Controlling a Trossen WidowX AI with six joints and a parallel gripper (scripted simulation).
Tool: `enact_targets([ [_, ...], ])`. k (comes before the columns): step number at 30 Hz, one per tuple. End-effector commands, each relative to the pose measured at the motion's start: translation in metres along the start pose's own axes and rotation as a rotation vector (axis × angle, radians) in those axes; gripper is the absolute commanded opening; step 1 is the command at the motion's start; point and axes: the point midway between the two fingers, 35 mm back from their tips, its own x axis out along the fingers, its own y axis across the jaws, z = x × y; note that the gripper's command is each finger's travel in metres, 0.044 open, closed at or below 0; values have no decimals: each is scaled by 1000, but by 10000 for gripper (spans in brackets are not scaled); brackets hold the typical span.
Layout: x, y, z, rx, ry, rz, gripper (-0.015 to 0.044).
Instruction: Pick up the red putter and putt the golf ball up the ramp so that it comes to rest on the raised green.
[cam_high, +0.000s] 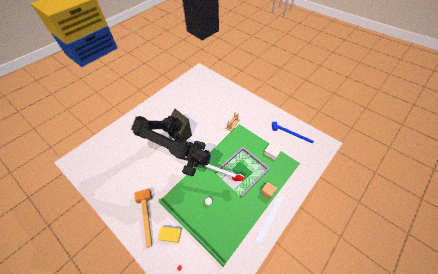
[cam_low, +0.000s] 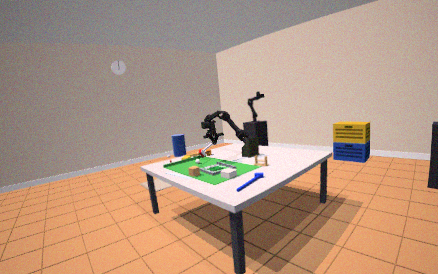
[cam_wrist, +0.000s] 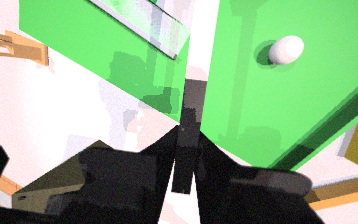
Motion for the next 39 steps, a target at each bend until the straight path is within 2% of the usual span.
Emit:
enact_targets([
  [1,-3,-23,-21,113,1,-30,0],
  [14,-9,-83,-101,473,40,-137,0],
  [20,-5,-84,-102,478,40,-139,0],
  [29,30,-88,-105,478,40,-141,0],
  [39,40,-90,-106,479,40,-142,0],
])
